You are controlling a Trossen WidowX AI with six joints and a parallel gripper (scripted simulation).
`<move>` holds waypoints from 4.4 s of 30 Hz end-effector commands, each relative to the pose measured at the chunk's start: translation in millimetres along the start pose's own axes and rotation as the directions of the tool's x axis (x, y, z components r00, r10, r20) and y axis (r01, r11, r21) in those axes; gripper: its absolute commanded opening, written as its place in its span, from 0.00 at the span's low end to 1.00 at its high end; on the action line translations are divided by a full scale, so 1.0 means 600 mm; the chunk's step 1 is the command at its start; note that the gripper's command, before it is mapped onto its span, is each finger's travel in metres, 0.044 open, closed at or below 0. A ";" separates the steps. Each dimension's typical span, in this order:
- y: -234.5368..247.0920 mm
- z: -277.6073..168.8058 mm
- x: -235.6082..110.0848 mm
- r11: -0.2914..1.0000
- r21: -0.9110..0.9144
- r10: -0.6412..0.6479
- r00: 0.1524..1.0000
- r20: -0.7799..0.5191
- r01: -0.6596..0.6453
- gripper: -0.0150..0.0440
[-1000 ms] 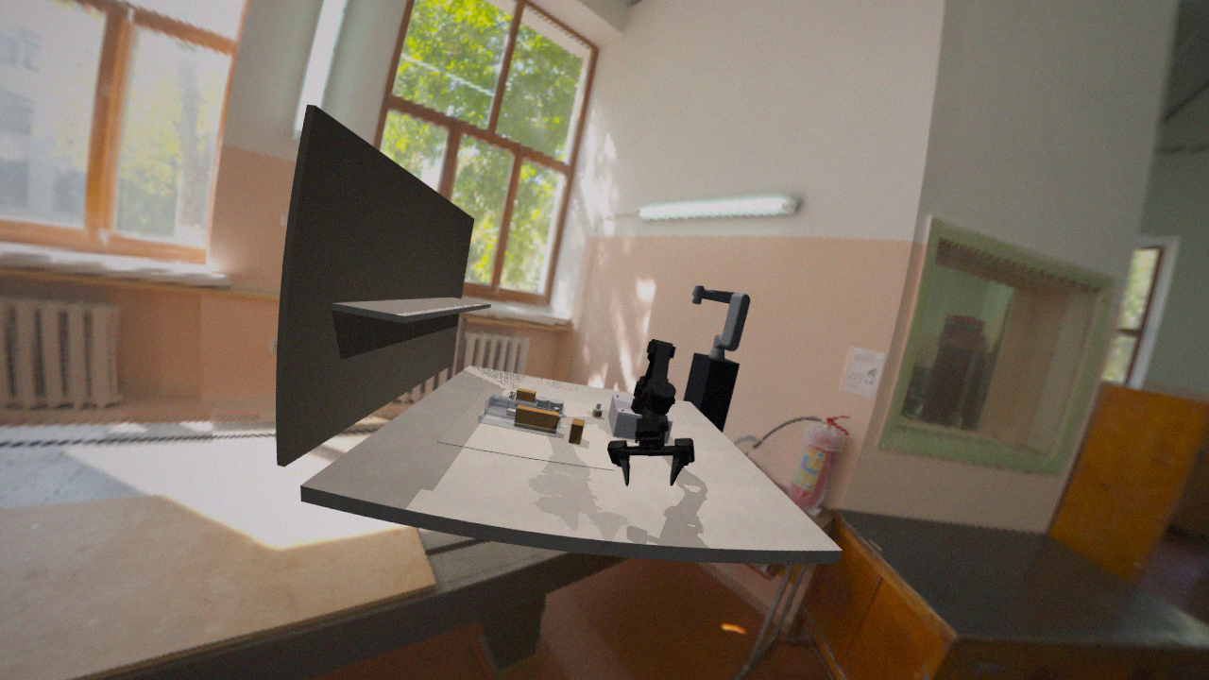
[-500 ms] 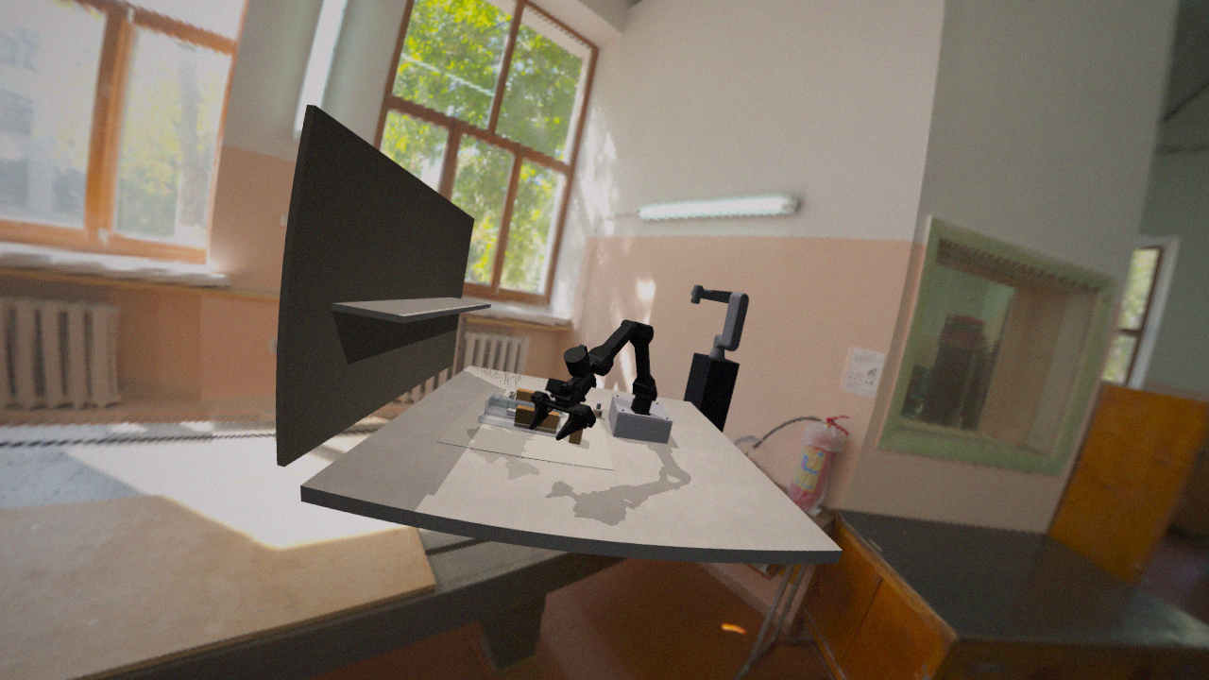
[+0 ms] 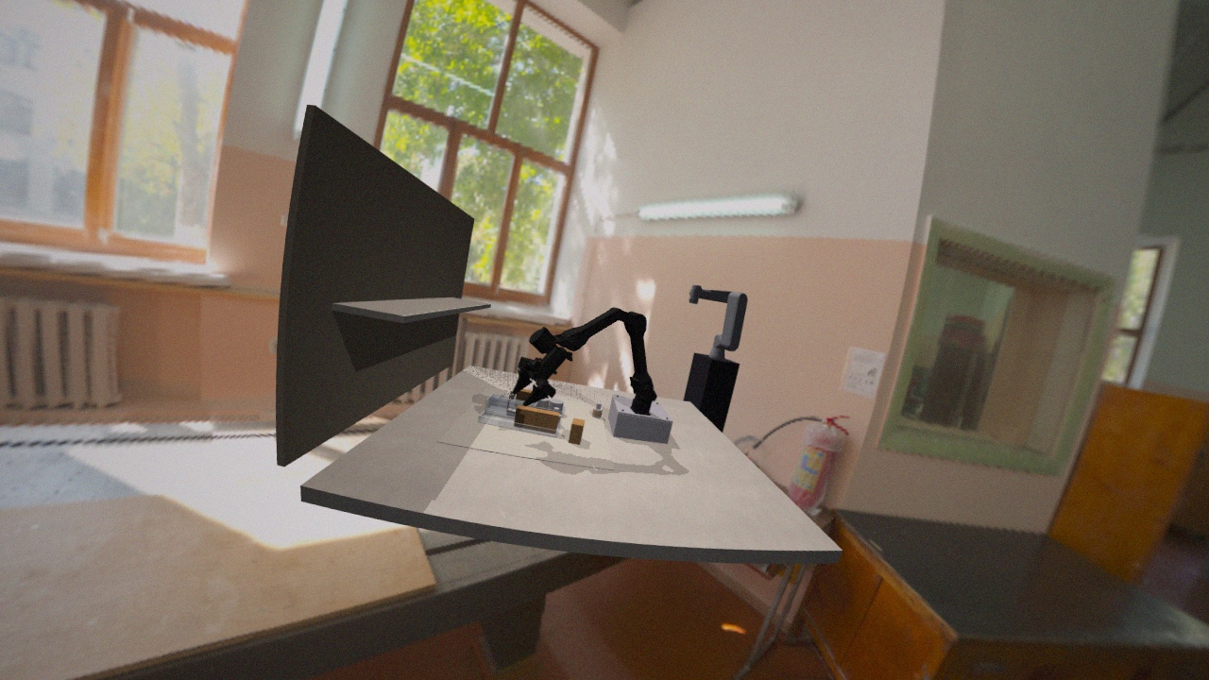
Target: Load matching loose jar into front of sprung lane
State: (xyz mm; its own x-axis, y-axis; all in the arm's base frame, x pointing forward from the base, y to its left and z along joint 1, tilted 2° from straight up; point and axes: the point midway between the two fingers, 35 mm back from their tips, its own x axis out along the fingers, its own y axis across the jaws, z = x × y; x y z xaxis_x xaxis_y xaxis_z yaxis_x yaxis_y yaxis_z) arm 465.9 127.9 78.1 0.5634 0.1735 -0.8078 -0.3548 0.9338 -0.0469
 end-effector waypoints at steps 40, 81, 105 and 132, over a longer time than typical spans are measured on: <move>-0.260 -0.665 -0.306 0.853 0.447 0.061 0.798 -0.599 0.271 1.00; -0.257 -0.710 -0.247 0.853 0.447 0.061 0.798 -0.599 0.270 0.54; -0.260 -0.602 -0.374 0.853 0.447 0.061 0.799 -0.598 0.270 0.25; -0.245 -0.503 -0.272 0.844 0.461 0.063 0.803 -0.593 0.274 0.25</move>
State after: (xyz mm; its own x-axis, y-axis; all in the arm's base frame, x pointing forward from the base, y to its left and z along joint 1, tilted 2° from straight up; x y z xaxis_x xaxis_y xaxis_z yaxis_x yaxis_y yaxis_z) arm 188.1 -138.5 41.5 -0.0197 0.0106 -0.9997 0.1945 0.9809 0.0066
